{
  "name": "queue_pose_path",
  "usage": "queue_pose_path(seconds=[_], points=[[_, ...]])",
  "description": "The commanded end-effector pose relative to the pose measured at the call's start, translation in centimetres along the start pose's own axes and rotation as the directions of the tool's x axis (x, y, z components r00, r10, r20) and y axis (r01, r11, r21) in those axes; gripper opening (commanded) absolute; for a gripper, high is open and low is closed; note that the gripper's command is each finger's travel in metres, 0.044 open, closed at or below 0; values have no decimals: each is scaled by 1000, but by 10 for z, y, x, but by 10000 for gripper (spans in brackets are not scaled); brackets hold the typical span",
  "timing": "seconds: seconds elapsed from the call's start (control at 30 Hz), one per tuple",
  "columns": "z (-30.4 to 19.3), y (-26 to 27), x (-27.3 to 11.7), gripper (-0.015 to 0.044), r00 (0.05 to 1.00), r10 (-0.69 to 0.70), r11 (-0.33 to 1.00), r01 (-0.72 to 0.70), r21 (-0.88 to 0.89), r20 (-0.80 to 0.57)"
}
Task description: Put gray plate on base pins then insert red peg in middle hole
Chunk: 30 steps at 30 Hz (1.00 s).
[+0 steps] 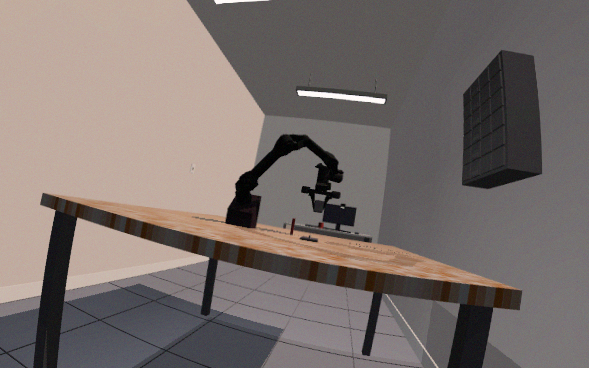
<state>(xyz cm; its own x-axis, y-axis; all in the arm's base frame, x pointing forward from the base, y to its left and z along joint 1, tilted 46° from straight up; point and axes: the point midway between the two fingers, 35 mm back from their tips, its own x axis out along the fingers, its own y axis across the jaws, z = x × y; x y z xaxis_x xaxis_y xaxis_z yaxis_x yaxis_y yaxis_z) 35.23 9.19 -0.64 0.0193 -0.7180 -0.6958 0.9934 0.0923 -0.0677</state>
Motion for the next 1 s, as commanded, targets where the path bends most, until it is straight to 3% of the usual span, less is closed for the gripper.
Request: queue_pose_path(seconds=[0.0, 0.97], points=[[8, 2, -1, 0, 1000, 4, 1000, -4, 14, -10], [89, 0, 44, 0, 1000, 9, 999, -8, 44, -20]])
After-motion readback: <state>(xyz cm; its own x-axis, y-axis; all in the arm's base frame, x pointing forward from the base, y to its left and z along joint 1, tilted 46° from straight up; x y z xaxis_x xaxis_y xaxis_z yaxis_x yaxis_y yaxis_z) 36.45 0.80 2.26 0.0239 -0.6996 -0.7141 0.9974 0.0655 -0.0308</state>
